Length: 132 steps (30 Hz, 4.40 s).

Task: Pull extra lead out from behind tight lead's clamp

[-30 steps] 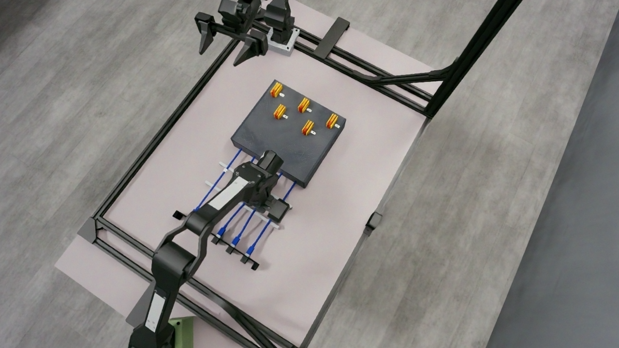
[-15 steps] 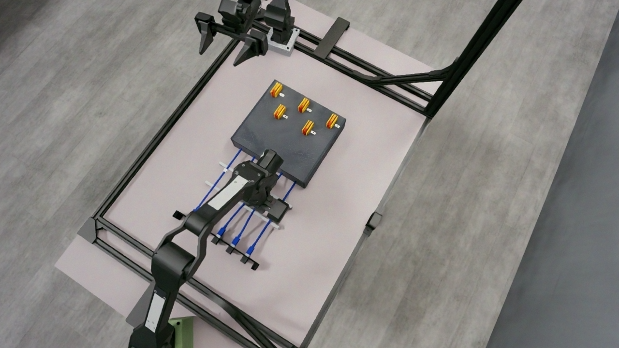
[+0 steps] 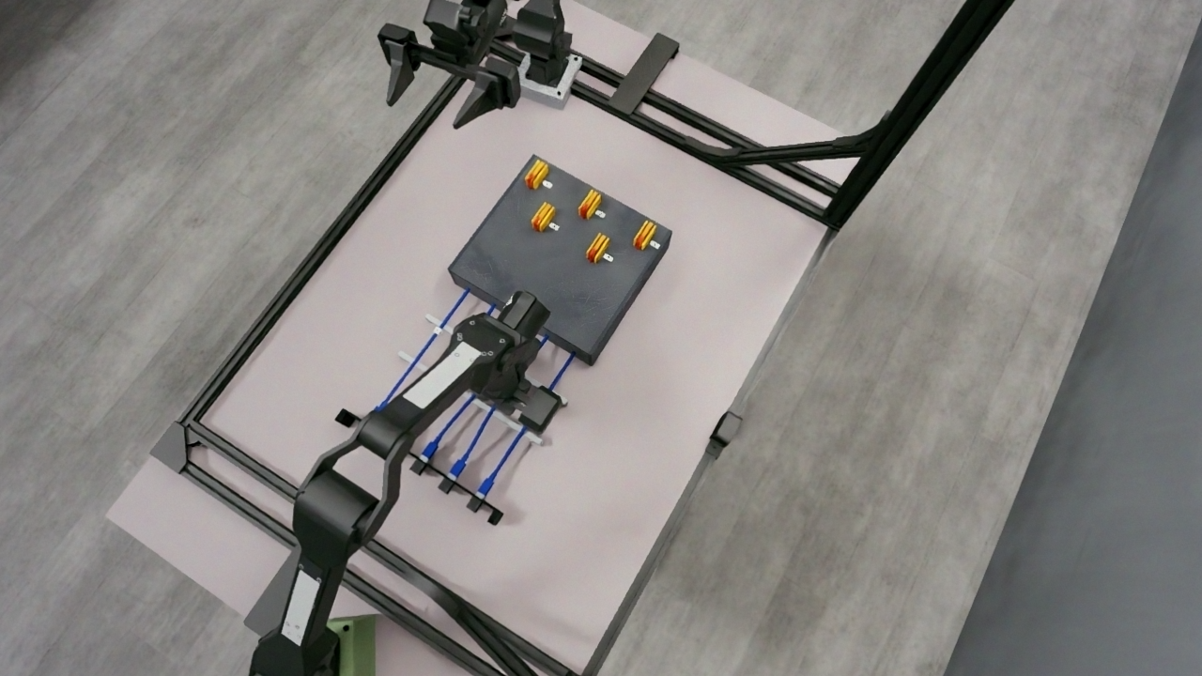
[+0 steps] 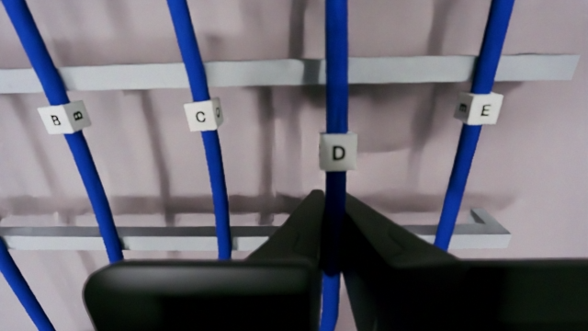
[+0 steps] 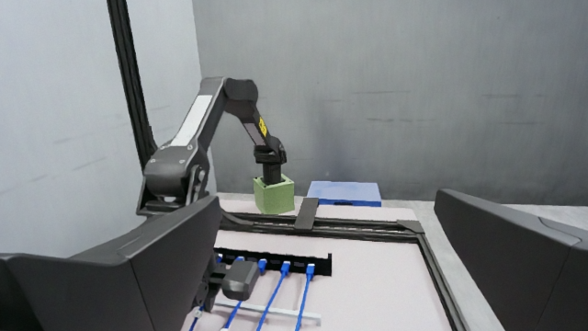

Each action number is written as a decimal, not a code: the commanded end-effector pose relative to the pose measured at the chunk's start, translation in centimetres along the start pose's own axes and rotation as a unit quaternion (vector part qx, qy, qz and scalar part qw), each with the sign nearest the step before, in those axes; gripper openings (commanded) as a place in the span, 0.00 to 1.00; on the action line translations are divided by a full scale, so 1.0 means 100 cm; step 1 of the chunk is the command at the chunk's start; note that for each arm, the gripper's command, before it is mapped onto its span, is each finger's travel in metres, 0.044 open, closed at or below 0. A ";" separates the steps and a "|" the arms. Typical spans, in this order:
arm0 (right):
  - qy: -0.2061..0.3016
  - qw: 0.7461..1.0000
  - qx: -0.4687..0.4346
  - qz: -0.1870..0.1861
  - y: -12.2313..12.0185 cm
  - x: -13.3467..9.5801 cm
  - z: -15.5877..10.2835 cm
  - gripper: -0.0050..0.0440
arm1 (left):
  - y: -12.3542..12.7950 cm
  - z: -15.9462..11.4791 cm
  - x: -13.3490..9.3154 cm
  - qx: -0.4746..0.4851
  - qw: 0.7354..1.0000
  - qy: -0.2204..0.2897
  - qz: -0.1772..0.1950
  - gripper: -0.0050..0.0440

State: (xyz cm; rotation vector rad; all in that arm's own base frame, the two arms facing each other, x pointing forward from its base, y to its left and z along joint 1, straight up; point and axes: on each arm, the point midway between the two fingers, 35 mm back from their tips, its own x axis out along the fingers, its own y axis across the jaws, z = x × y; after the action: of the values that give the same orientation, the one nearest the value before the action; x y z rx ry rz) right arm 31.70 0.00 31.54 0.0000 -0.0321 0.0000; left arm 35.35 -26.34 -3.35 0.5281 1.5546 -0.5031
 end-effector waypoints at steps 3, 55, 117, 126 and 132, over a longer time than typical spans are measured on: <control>-0.009 1.000 0.000 0.000 0.000 -0.001 0.007 1.00 | 0.000 0.005 0.018 0.000 1.000 -0.007 0.000 0.00; -0.009 1.000 0.000 0.000 0.000 -0.001 0.007 1.00 | -0.052 0.007 -0.027 -0.002 1.000 -0.024 0.000 0.53; -0.009 1.000 0.000 0.000 0.000 -0.001 0.007 1.00 | -0.052 0.010 0.023 -0.002 1.000 -0.024 0.000 0.53; -0.009 1.000 0.000 0.000 0.000 -0.001 0.007 1.00 | -0.052 0.010 0.023 -0.002 1.000 -0.024 0.000 0.53; -0.009 1.000 0.000 0.000 0.000 -0.001 0.007 1.00 | -0.052 0.010 0.023 -0.002 1.000 -0.024 0.000 0.53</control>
State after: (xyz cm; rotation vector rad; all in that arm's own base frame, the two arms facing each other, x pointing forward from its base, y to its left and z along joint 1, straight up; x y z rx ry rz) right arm 31.70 0.00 31.53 0.0000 -0.0320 0.0000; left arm 32.57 -30.78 -6.07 0.5160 1.5230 -0.5102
